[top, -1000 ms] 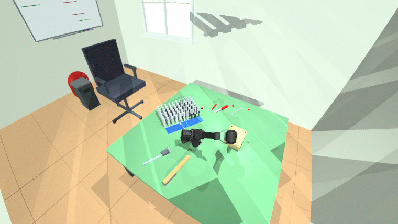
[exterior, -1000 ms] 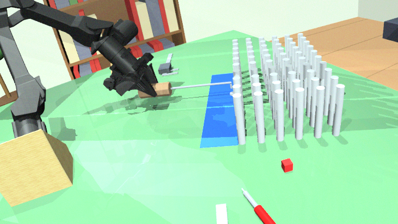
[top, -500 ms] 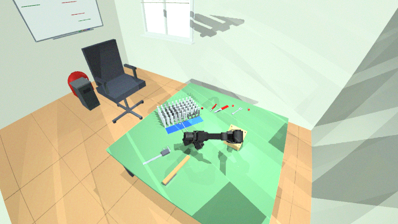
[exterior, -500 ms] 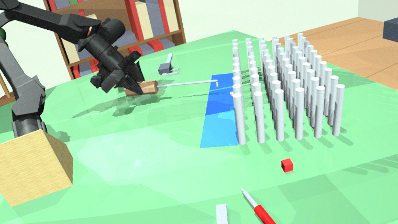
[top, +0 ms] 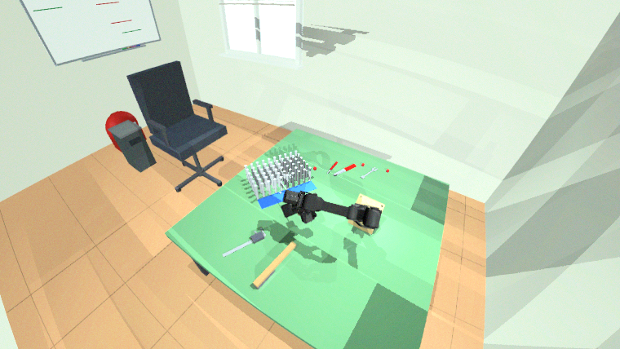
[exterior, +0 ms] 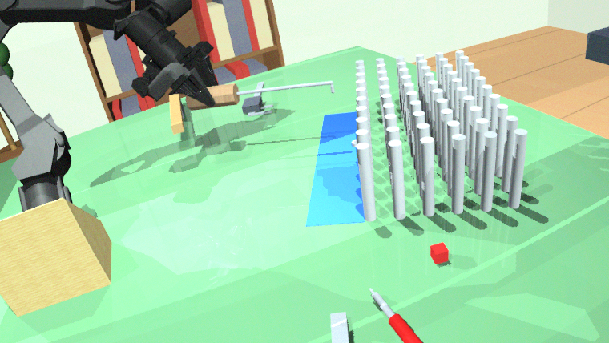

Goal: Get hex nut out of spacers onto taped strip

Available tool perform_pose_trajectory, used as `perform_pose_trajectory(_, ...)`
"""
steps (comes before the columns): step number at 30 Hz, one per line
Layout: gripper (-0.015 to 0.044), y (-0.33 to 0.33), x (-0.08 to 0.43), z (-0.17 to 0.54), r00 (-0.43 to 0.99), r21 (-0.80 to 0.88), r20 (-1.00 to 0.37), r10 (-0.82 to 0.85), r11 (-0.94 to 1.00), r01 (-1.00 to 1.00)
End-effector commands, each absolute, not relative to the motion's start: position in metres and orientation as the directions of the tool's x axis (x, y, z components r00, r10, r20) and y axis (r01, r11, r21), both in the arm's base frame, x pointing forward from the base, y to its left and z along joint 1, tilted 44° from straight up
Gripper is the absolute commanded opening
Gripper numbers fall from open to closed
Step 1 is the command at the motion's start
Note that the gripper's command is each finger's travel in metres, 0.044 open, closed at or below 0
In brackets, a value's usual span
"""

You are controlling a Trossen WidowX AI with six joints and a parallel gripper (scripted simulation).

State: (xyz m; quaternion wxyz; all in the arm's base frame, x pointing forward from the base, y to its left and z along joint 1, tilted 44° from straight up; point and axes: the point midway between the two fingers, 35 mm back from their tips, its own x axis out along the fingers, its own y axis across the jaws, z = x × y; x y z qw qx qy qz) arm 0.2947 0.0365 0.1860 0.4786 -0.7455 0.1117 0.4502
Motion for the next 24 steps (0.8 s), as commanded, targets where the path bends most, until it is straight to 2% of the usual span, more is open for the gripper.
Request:
perform_pose_trajectory(1,0.0,0.021,0.291,0.205,0.58,-0.62,-0.771,0.263,-0.52,-0.588)
perform_pose_trajectory(10,0.0,0.011,0.286,0.215,0.576,-0.621,-0.773,0.266,-0.503,-0.601)
perform_pose_trajectory(24,0.0,0.018,0.276,0.228,0.585,-0.652,-0.749,0.31,-0.19,-0.734)
